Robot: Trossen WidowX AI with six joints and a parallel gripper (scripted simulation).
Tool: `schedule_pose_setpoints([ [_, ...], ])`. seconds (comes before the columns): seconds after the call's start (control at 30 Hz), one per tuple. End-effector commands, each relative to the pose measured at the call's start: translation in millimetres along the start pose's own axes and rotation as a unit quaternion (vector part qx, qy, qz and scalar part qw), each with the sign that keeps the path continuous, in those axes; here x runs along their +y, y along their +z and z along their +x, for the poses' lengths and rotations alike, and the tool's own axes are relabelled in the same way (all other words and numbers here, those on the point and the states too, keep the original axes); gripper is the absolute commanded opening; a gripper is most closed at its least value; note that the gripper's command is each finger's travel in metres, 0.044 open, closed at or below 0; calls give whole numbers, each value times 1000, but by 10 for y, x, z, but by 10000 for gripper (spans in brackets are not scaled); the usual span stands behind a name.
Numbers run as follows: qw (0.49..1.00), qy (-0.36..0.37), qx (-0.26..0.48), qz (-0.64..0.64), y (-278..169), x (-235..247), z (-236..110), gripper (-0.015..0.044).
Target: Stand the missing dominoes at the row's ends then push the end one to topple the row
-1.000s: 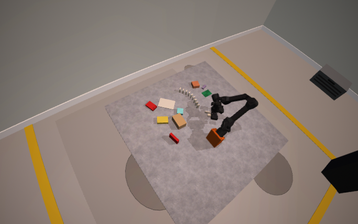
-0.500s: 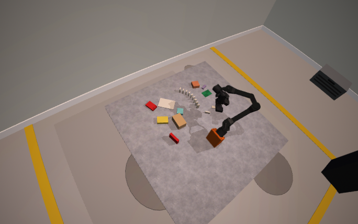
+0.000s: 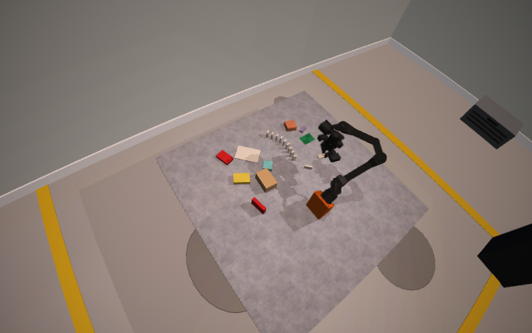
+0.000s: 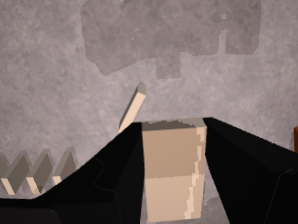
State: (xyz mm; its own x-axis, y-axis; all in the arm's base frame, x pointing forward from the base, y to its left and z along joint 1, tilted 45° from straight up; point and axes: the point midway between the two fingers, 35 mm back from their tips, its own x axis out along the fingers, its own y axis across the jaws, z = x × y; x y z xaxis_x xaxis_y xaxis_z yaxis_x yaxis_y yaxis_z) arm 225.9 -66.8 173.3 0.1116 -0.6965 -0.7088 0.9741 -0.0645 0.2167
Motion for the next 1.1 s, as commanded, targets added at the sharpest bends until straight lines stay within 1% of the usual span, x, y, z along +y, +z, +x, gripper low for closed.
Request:
schedule_pose_setpoints([
  [0.0,975,1,0,-222,70,133,-14,107],
  [0.07,951,1,-1,-310,96,180,-16,107],
  [0.17,899,1,-1,-438,136,250,-17,107],
  [0.23,855,1,-1,-518,164,296,-17,107],
  [0.33,777,1,-2,-630,208,365,-16,107],
  [0.53,655,0,-3,-756,272,460,-12,107],
  [0.77,489,-1,-4,-872,337,550,-4,107],
  [0.83,479,-1,-4,-878,341,555,-4,107],
  [1.07,479,-1,-4,-878,341,555,-4,107],
])
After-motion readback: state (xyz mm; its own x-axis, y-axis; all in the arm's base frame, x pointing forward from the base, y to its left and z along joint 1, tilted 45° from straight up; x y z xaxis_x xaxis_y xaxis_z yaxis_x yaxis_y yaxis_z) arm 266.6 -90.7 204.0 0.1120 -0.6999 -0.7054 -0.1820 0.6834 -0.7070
